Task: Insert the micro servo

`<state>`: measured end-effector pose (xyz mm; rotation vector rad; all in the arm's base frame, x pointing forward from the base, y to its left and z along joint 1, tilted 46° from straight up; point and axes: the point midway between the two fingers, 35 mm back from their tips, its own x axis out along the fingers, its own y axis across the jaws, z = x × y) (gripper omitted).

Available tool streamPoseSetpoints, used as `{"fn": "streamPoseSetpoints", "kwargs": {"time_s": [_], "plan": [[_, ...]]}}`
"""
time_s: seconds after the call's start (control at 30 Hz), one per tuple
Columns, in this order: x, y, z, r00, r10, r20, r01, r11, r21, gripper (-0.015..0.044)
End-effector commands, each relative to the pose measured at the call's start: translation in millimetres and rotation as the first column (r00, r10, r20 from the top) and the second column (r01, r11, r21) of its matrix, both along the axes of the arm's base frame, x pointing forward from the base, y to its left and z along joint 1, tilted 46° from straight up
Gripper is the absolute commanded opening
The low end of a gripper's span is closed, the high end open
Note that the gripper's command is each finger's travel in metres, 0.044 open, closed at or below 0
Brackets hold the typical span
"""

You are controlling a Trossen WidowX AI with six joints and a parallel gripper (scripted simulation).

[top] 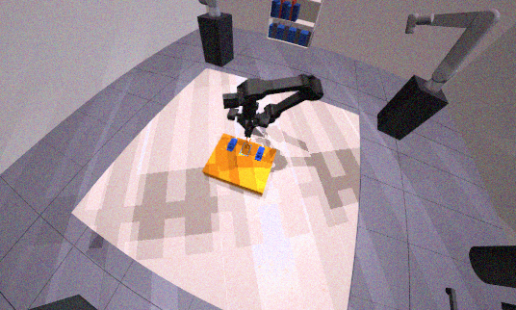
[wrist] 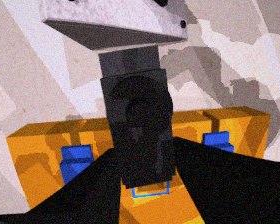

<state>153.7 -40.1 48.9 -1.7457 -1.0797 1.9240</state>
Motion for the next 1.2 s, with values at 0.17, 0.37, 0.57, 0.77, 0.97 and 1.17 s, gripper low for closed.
{"fn": "streamPoseSetpoints", "kwargs": {"time_s": [0.17,0.37,0.57,0.77,0.97,1.17], "plan": [[-2.5,8.8,9.1,0.999,0.036,0.039,-0.036,0.999,0.012,0.0],[-2.5,8.8,9.1,0.969,0.17,0.179,-0.179,0.983,0.035,0.0],[-2.5,8.8,9.1,0.899,0.297,0.322,-0.326,0.945,0.038,0.0],[-2.5,8.8,9.1,0.792,0.405,0.457,-0.464,0.886,0.019,0.0],[-2.5,8.8,9.1,0.652,0.49,0.579,-0.588,0.808,-0.022,0.0],[-2.5,8.8,9.1,0.485,0.548,0.682,-0.693,0.717,-0.083,0.0]]}}
